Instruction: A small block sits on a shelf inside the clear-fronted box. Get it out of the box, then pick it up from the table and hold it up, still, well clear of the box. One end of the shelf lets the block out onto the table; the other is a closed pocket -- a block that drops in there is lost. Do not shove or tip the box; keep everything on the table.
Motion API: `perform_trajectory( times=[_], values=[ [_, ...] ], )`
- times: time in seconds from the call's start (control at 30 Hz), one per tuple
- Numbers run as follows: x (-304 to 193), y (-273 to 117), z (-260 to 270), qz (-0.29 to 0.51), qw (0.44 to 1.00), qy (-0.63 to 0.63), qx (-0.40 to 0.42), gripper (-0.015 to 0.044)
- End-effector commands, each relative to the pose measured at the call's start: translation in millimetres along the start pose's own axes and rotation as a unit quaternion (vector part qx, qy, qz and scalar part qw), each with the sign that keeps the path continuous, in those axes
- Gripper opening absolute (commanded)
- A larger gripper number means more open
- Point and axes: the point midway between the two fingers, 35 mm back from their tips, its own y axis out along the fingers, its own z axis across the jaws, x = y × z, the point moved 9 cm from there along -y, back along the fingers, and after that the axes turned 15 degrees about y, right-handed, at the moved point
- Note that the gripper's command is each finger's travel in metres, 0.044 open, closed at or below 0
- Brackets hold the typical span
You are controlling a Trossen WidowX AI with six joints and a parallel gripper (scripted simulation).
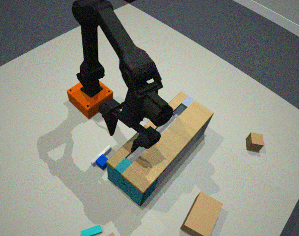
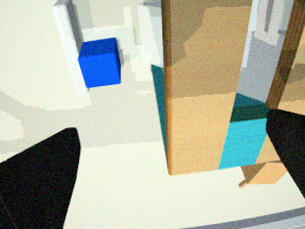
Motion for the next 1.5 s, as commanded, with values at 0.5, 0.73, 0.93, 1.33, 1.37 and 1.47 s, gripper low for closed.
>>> perform_trajectory(
  times=[0.5,0.73,0.93,1.33,1.37,1.47],
  values=[
    [-44.6,4.3,15.2,-0.06,0.749,0.659,0.023,0.0285],
    [-59.2,8.2,23.7,-0.083,0.446,0.888,0.072,0.0285],
    [-67.0,10.0,28.8,-0.086,0.265,0.955,0.104,0.0285],
    [-81.5,12.8,39.3,-0.069,-0.115,0.976,0.169,0.0285],
    [-82.5,12.9,40.1,-0.066,-0.145,0.972,0.174,0.0285],
    [-85.5,13.4,42.4,-0.055,-0.236,0.952,0.188,0.0285]
  ],
)
